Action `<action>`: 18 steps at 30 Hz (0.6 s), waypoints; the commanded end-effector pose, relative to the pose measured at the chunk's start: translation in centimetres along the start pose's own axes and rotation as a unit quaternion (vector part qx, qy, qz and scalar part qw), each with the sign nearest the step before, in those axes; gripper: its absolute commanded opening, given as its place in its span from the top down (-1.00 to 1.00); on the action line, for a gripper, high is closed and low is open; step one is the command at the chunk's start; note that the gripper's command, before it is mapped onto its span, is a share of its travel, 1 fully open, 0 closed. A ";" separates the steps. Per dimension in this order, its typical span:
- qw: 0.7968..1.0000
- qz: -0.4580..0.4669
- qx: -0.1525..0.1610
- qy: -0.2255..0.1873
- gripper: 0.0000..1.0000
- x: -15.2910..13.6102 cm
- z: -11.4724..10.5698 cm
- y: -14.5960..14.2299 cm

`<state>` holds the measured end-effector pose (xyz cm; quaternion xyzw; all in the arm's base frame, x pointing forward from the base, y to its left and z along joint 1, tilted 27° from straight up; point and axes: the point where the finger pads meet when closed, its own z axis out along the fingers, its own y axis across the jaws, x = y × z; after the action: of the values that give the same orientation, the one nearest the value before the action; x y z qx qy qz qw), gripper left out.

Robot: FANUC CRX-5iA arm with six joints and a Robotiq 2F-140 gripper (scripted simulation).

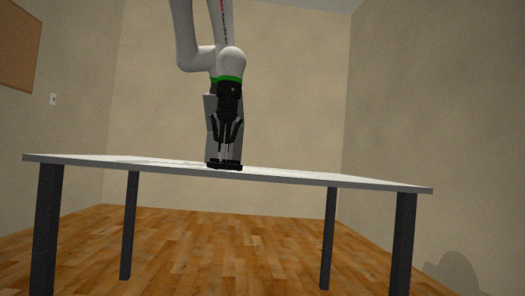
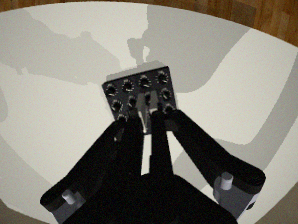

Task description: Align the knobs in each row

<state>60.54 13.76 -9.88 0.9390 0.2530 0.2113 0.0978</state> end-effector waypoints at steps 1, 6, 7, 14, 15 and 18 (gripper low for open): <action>1.000 0.010 0.000 0.001 0.90 0.0 0.0 0.0; 0.999 0.035 0.000 0.001 0.90 0.0 0.0 0.0; 0.999 0.042 0.000 0.001 0.90 0.0 0.0 0.0; 0.995 0.102 0.000 0.001 0.90 0.0 0.0 0.0; 0.994 0.112 0.000 0.001 0.90 0.0 0.0 0.0; 0.991 0.132 0.000 0.001 0.90 0.0 0.0 0.0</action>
<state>60.55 13.76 -9.87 0.9627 0.1418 0.2189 0.0724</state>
